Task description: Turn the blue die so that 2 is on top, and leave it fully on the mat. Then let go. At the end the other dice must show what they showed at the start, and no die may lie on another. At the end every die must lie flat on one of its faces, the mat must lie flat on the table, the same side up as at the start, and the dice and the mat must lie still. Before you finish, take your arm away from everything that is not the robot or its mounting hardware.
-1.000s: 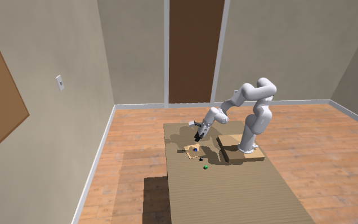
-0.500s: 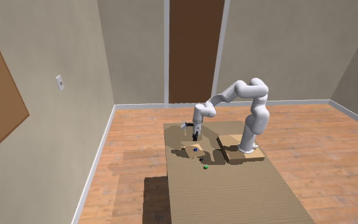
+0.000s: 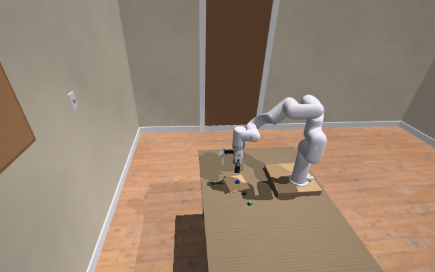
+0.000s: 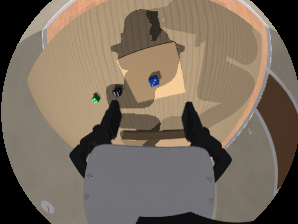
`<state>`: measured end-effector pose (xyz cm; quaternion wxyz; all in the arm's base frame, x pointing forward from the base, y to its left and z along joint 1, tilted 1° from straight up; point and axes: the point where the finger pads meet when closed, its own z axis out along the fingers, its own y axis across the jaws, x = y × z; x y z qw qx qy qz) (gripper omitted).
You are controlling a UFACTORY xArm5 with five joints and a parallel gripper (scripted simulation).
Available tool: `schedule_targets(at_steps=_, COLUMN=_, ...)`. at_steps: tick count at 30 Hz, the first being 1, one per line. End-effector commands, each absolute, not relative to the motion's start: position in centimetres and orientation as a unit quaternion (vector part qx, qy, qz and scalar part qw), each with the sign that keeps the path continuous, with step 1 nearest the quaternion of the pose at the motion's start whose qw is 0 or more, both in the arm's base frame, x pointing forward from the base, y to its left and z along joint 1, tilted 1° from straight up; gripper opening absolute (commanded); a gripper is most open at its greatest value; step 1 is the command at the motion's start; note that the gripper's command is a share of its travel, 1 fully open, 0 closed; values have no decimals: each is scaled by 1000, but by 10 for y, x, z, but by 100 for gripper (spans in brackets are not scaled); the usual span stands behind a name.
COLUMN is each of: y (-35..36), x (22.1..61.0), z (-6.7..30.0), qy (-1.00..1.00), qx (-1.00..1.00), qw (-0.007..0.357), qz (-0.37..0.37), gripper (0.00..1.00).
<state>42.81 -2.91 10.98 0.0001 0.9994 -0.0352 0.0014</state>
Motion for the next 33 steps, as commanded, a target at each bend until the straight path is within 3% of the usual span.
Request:
schedule_targets(at_steps=1, y=-29, x=428, z=108, qy=-28, qx=1000, qw=0, qz=3, gripper=100)
schedule_targets(at_steps=8, y=-30, x=412, z=66, qy=59, qx=998, qw=0, qz=3, gripper=100)
schedule_targets(at_steps=9, y=-30, x=412, z=66, qy=59, qx=998, qw=0, qz=3, gripper=36)
schedule_targets(at_steps=33, y=-30, x=412, z=66, qy=59, qx=998, qw=0, qz=3, gripper=36)
